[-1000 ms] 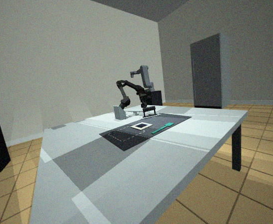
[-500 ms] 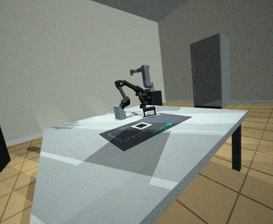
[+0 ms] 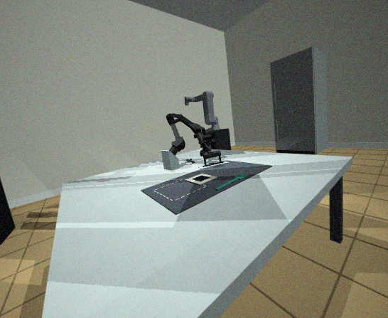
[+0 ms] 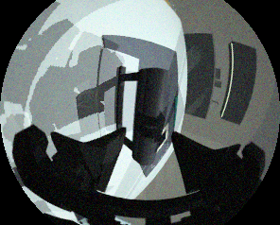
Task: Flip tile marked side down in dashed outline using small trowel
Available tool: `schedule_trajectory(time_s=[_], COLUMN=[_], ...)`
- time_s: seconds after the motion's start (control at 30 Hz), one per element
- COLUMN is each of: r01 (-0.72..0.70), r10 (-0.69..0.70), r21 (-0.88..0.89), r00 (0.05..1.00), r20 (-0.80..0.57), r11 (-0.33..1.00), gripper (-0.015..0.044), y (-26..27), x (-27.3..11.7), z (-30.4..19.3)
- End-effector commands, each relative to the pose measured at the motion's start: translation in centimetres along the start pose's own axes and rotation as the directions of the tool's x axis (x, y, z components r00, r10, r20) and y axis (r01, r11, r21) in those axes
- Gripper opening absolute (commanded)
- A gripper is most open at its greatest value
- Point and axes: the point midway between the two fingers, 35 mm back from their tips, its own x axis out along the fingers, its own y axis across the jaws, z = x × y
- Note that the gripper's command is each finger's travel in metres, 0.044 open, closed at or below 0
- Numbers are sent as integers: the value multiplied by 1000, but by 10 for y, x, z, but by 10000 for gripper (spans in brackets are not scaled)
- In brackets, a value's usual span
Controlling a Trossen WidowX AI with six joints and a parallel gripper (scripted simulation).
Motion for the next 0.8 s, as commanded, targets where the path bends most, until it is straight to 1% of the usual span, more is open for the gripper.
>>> schedule_trajectory(time_s=[0.0,0.67,0.77], r01=[-5,-3,-3], r10=[5,3,3], r21=[-5,-4,-4], r00=[1000,1000,1000], r20=[-7,-6,-6], r11=[1000,1000,1000], gripper=[300,300,221], y=[1,1,1], x=[9,38,38], z=[-2,-6,-6])
